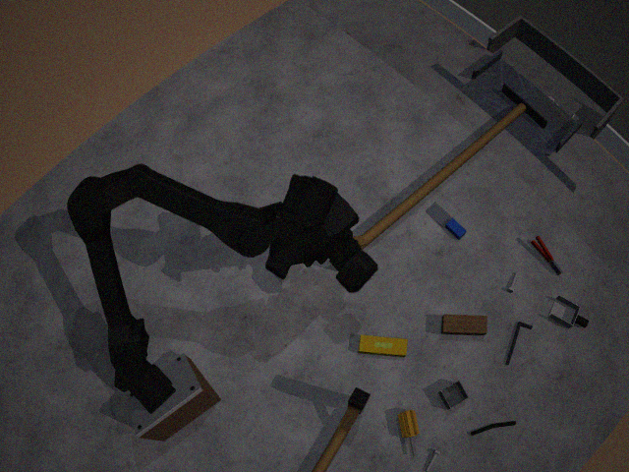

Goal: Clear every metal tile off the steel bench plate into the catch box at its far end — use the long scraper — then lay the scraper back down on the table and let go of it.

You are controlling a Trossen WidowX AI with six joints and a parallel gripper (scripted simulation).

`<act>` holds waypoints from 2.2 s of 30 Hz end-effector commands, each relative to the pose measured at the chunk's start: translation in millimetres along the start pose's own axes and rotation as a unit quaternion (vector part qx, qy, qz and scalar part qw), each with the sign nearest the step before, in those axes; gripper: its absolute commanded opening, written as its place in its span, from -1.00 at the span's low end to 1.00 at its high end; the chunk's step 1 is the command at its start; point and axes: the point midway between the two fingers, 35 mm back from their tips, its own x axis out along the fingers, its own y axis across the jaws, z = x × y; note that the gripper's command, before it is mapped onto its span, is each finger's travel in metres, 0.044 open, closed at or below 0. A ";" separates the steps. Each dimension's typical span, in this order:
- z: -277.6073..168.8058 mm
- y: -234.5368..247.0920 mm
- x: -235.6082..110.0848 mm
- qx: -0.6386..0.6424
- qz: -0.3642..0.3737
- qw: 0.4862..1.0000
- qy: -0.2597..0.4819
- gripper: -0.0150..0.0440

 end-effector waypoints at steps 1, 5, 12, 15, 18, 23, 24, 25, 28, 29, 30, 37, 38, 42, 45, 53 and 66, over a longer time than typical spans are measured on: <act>1.0 0.5 -7.5 -0.005 0.001 1.000 -0.008 -0.49; -2.5 0.4 -10.4 -0.005 0.001 1.000 -0.008 -0.49; -8.7 0.5 -15.4 -0.004 0.000 1.000 -0.008 -0.49; -11.4 0.5 -17.5 -0.004 0.000 1.000 -0.008 -0.49; -14.2 0.5 -19.5 -0.004 0.000 1.000 -0.009 -0.49; -18.8 0.5 -22.9 -0.004 0.000 1.000 -0.009 -0.49; -19.7 0.6 -23.6 -0.004 0.000 1.000 -0.009 -0.49; -20.6 0.6 -24.3 -0.004 0.000 1.000 -0.009 -0.49; -23.4 0.6 -26.3 -0.004 0.000 1.000 -0.009 -0.49; -24.4 0.6 -27.0 -0.004 0.000 1.000 -0.009 -0.49; -25.3 0.6 -27.6 -0.004 0.000 1.000 -0.009 -0.49; -32.0 0.8 -32.2 -0.004 0.000 1.000 -0.009 -0.49; -32.9 0.8 -32.8 -0.004 0.000 1.000 -0.009 -0.49; -36.8 0.9 -35.4 -0.004 0.000 1.000 -0.009 -0.49; -39.7 0.9 -37.3 -0.004 0.000 1.000 -0.010 -0.49; -47.6 1.2 -42.2 -0.004 0.000 1.000 -0.010 -0.49; -60.8 1.8 -50.0 -0.003 0.000 1.000 -0.011 -0.49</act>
